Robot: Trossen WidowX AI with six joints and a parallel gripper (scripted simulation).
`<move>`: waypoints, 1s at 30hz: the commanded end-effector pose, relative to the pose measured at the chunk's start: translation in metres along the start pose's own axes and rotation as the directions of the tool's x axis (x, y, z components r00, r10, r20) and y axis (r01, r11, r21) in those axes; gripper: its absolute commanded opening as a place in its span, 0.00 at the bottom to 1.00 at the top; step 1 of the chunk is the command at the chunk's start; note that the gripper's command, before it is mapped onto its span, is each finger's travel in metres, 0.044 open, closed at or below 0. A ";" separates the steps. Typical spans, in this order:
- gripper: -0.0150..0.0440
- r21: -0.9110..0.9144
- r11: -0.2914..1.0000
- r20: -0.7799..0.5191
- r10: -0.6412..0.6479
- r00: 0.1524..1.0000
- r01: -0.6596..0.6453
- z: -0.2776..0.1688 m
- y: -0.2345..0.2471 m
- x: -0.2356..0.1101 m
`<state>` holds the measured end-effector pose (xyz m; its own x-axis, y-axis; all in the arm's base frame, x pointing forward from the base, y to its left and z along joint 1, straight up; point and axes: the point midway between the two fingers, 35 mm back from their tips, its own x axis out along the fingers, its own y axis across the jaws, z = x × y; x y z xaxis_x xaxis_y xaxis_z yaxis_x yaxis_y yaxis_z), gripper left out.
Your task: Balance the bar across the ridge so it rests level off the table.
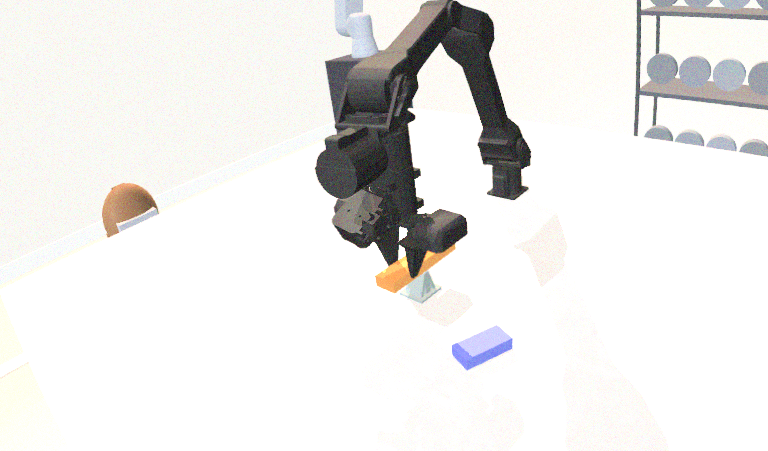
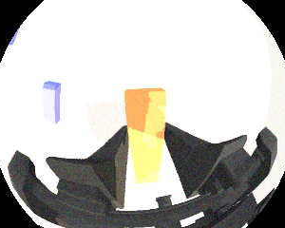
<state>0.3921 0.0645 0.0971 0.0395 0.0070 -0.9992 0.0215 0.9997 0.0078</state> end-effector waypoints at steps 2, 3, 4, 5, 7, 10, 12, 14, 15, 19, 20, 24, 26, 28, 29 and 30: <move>0.54 0.000 1.000 0.000 0.000 1.000 0.000 0.000 0.000 0.000; 0.54 0.000 1.000 0.000 0.000 1.000 0.000 0.000 0.000 0.000; 0.54 0.000 1.000 0.000 0.000 1.000 0.000 0.000 0.000 0.000; 0.54 0.000 1.000 0.000 0.000 1.000 0.000 0.000 0.000 0.000; 0.54 0.000 1.000 0.000 0.000 1.000 0.000 0.000 0.000 0.000; 0.54 0.000 1.000 0.000 0.000 1.000 0.000 0.000 0.000 0.000; 0.54 0.000 1.000 0.000 0.000 1.000 0.000 0.000 0.000 0.000; 0.54 0.000 1.000 0.000 0.000 1.000 0.000 0.000 0.000 0.000; 0.54 0.000 1.000 0.000 0.000 1.000 0.000 0.000 0.000 0.000; 0.55 0.000 1.000 0.000 0.000 1.000 0.000 0.000 0.000 0.000; 0.55 0.000 1.000 0.000 0.000 1.000 0.000 0.000 0.000 0.000; 0.55 0.000 1.000 0.000 0.000 1.000 0.000 0.000 0.000 0.000; 0.55 0.000 1.000 0.000 0.000 1.000 0.000 0.000 0.000 0.000; 0.57 0.000 1.000 0.000 0.000 1.000 0.000 0.000 0.000 0.000; 0.57 0.000 1.000 0.000 0.000 1.000 0.000 0.000 0.000 0.000; 0.57 0.000 1.000 0.000 0.000 1.000 0.000 0.000 0.000 0.000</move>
<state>0.3921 0.0645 0.0971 0.0396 0.0070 -0.9992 0.0215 0.9997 0.0079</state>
